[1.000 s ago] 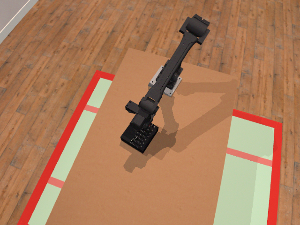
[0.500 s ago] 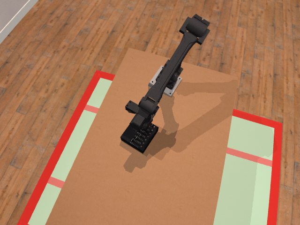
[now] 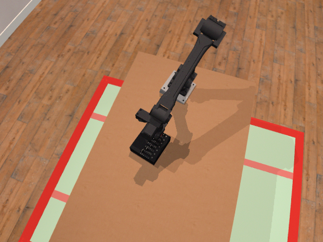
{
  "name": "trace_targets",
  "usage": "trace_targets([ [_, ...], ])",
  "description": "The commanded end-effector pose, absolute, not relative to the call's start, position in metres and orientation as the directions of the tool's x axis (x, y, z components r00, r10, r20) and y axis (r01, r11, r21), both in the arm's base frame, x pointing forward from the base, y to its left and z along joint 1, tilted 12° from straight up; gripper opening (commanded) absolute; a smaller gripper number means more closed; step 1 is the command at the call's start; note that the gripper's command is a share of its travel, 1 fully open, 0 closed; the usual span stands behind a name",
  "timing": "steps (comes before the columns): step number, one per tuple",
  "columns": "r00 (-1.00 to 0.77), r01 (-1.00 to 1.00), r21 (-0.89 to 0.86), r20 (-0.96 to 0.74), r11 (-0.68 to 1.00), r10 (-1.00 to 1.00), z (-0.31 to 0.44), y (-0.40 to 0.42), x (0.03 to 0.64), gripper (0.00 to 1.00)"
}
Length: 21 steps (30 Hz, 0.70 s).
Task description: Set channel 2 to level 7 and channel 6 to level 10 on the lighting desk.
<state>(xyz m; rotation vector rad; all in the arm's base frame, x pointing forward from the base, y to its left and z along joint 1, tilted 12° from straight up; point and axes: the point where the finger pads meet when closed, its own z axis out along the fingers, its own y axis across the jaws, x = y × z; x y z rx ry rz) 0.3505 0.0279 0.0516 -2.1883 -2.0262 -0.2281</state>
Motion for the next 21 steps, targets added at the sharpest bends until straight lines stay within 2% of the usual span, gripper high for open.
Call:
trace_targets([
  [1, 0.068, 0.996, 0.035, 0.213, -0.077, 0.975, 0.063, 0.032, 0.365, 0.00],
  [21, 0.062, 0.995, 0.066, 0.212, -0.078, 0.975, 0.105, 0.018, 0.373, 0.00],
])
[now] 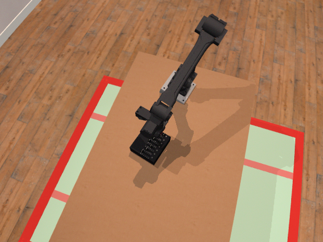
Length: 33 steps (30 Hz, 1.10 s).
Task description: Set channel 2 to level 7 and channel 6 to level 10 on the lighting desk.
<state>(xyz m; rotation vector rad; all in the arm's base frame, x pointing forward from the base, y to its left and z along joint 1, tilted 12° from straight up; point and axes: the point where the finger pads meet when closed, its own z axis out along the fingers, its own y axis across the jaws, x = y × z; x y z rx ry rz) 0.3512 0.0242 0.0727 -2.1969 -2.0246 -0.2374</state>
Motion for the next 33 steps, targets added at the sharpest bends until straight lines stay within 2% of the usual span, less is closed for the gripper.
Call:
trace_targets([
  [1, 0.063, 0.995, 0.067, 0.212, -0.079, 0.975, 0.108, 0.017, 0.373, 0.00],
  [8, 0.063, 0.996, 0.042, 0.211, -0.073, 0.975, 0.109, 0.017, 0.372, 0.00],
  [9, 0.074, 0.997, -0.007, 0.210, -0.074, 0.975, 0.093, 0.019, 0.350, 0.00],
  [21, 0.068, 0.996, 0.041, 0.212, -0.078, 0.975, 0.107, 0.017, 0.366, 0.00],
  [22, 0.068, 0.996, 0.041, 0.212, -0.078, 0.975, 0.107, 0.017, 0.366, 1.00],
  [33, 0.065, 0.994, 0.069, 0.211, -0.081, 0.975, 0.138, 0.010, 0.371, 1.00],
])
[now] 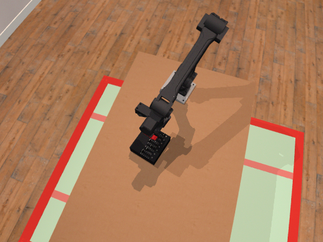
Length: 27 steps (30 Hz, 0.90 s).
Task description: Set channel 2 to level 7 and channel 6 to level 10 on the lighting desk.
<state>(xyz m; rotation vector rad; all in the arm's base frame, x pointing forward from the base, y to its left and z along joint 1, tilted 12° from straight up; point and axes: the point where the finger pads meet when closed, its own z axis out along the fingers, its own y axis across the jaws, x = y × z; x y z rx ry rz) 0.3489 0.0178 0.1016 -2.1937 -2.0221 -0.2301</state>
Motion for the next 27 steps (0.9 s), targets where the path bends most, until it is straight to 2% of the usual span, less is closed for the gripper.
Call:
trace_targets([
  [1, 0.065, 0.994, 0.069, 0.211, -0.081, 0.975, 0.143, 0.009, 0.371, 1.00],
  [16, 0.064, 0.994, 0.072, 0.208, -0.081, 0.976, 0.205, -0.004, 0.366, 1.00],
  [22, 0.071, 0.997, -0.007, 0.210, -0.071, 0.975, 0.181, 0.000, 0.351, 1.00],
  [27, 0.069, 0.997, 0.029, 0.209, -0.076, 0.975, 0.191, -0.001, 0.358, 1.00],
])
